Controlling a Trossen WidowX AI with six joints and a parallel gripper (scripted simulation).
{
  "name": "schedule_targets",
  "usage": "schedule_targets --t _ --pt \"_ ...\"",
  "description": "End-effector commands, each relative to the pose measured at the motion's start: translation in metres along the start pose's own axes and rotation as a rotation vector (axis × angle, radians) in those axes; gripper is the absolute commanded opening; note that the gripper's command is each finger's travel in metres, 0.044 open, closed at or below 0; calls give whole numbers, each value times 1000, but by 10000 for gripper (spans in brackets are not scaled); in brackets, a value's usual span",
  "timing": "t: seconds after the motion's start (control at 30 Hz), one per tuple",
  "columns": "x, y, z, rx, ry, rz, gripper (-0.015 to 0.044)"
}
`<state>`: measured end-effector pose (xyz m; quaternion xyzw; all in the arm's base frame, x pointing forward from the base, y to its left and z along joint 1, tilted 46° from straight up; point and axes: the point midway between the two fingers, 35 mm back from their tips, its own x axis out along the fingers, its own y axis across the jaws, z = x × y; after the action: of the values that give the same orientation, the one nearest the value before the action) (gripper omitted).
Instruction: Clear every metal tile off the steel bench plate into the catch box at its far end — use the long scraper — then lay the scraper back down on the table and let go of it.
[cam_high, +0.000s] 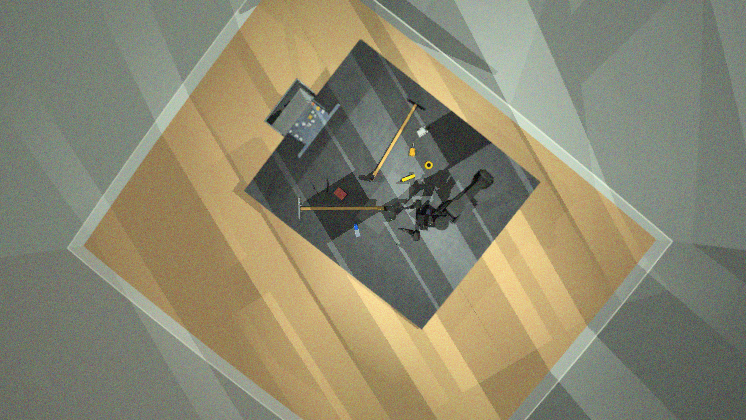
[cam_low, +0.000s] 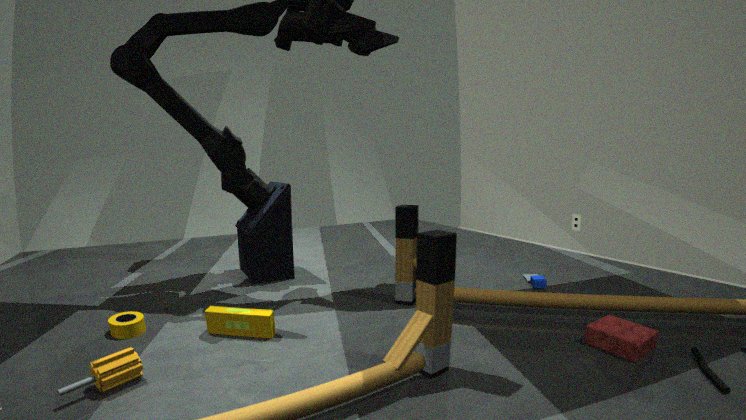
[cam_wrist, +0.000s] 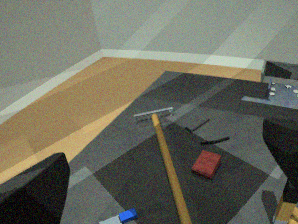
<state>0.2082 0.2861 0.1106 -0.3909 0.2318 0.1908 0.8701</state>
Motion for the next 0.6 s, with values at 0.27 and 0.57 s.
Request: schedule_targets --t 0.27,0.57 --pt "0 0 0 -5 1 -4 440" --pt "10 -16 0 81 16 -29 440"
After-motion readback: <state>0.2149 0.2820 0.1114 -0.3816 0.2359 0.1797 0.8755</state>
